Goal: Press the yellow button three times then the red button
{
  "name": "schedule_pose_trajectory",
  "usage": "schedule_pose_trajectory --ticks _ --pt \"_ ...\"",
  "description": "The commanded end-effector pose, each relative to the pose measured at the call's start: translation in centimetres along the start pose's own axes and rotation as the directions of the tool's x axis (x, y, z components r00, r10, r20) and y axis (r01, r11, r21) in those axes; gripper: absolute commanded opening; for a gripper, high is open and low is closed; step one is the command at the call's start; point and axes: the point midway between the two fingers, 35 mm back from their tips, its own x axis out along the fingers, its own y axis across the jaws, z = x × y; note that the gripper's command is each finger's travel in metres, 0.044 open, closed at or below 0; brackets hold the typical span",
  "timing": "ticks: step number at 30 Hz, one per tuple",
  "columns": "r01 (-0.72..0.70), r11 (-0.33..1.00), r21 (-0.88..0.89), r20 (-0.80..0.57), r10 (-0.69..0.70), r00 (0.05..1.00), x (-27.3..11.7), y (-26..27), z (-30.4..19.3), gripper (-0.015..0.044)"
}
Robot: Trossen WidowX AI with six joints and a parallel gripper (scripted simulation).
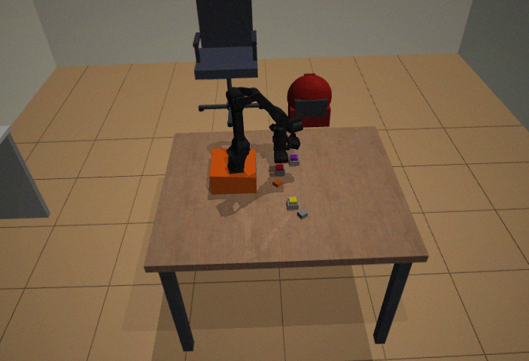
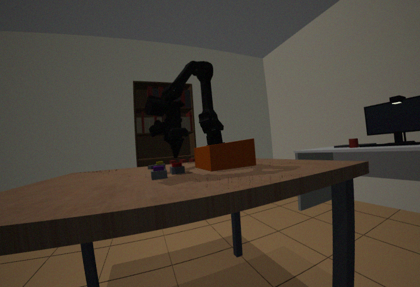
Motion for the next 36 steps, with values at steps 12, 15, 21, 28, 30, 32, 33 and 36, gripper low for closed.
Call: schedule_pose_trajectory --ticks 12,15,21,28,30,32,33,36 --pt "0.008 1.0 0.004 -0.009 -0.008 1.0 2.7 -0.2 -0.2 0.002" --pt "0.008 1.0 0.004 -0.009 -0.008 1.0 3.0 -0.2 -0.3 0.002" --pt "0.008 1.0 0.004 -0.009 -0.008 1.0 3.0 -0.2 -0.3 0.002" --pt "0.008 1.0 0.004 -0.009 -0.008 1.0 3.0 -0.2 -0.3 0.002" --pt "0.008 1.0 0.004 -0.009 -0.008 1.0 3.0 -0.2 -0.3 0.002" --pt "0.008 1.0 0.004 -0.009 -0.008 1.0 3.0 -0.2 -0.3 0.002" --pt "0.008 1.0 0.004 -0.009 -0.008 1.0 3.0 -0.2 -0.3 0.002" --pt "0.003 1.0 0.005 -0.005 -0.003 1.0 2.1 -0.1 -0.1 0.002"
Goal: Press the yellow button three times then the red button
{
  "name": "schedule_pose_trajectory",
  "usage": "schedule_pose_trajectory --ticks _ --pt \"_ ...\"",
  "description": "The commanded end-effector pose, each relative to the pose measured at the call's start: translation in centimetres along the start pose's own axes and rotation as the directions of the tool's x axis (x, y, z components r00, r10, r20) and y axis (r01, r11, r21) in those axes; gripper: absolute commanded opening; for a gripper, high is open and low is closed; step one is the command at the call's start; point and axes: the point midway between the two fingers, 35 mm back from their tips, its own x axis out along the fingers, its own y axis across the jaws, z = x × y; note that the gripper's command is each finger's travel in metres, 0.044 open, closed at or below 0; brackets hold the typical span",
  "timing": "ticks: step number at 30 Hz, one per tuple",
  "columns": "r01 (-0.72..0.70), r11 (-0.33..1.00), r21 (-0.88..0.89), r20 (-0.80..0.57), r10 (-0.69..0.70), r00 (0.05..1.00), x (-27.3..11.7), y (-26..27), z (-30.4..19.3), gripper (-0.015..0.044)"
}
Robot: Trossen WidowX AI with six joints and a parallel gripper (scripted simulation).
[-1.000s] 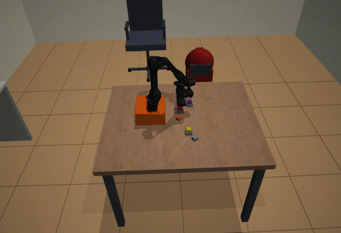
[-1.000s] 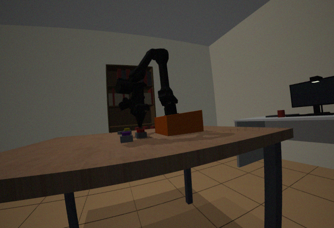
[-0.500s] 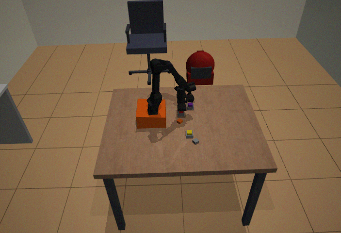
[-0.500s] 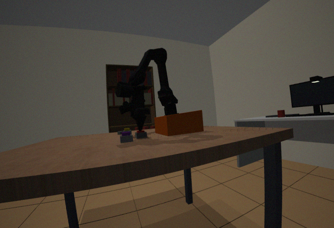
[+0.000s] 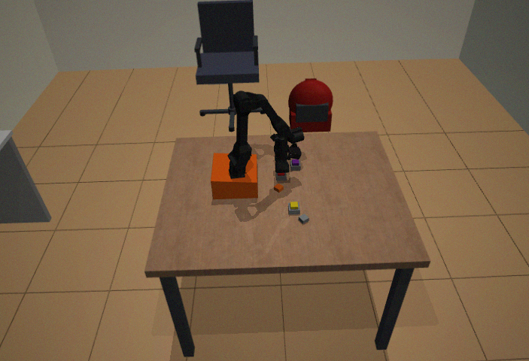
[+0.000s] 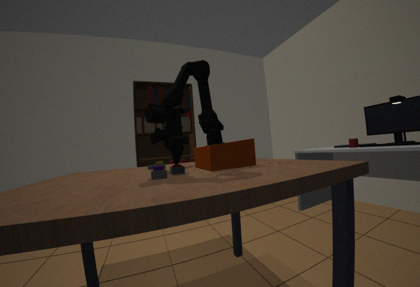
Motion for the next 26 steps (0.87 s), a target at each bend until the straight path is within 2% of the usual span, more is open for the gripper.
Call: schedule_pose_trajectory --ticks 1,3,8,11,19,22,26 --pt "0.002 1.0 -0.001 -0.001 -0.002 1.0 -1.6 0.0 0.0 0.002" --pt "0.005 1.0 -0.001 -0.003 -0.005 1.0 -3.1 0.0 0.0 0.002" --pt "0.005 1.0 -0.001 -0.004 -0.005 1.0 -3.3 -0.1 -0.1 0.002" --pt "0.002 1.0 -0.003 -0.004 -0.002 1.0 -4.2 1.4 0.8 0.0099" --pt "-0.009 1.0 -0.008 -0.004 0.009 1.0 -8.8 10.4 3.5 0.0309" --pt "-0.005 1.0 0.0 -0.002 0.005 1.0 -9.6 11.9 3.6 0.0387" --pt "-0.005 1.0 0.0 -0.002 0.005 1.0 -9.6 11.9 3.6 0.04"
